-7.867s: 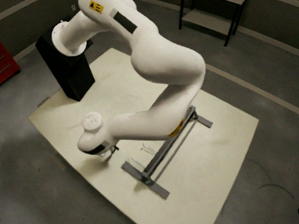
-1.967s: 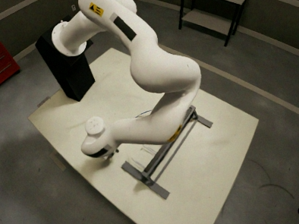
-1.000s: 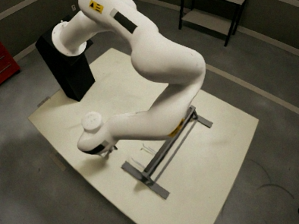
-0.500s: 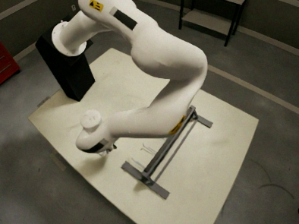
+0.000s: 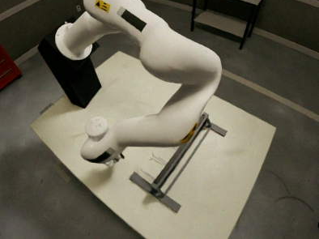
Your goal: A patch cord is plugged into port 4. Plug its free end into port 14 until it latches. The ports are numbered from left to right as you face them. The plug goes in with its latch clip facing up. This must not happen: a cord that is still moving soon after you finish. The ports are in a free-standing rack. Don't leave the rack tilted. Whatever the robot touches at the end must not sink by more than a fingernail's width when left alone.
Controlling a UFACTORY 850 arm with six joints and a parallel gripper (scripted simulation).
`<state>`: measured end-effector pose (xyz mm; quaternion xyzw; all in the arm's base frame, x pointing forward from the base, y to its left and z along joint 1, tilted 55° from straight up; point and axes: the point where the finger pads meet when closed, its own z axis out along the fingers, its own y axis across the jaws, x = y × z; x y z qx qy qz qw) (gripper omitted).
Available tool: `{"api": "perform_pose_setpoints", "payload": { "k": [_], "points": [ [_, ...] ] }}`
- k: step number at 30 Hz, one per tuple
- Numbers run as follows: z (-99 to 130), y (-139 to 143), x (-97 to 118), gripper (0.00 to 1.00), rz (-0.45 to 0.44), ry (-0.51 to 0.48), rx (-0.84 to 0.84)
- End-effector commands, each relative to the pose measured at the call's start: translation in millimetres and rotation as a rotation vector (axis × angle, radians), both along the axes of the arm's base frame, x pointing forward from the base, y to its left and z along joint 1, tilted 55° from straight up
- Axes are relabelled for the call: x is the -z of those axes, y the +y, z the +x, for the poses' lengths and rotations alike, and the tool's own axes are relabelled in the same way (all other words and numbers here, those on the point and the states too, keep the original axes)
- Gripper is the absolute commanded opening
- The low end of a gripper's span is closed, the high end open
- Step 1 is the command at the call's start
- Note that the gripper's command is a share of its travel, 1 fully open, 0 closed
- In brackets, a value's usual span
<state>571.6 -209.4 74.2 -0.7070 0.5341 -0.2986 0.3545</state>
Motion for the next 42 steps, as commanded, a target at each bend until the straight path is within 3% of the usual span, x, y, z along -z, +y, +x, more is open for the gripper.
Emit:
{"api": "perform_pose_setpoints", "payload": {
  "k": [1,23,42],
  "points": [
    [0,0,0,0.00,0.000,0.000,0.001],
    [0,3,-3,0.00,-0.018,-0.001,-0.010],
    [2,19,-18,0.00,-0.119,-0.006,-0.068]
  ]
}}
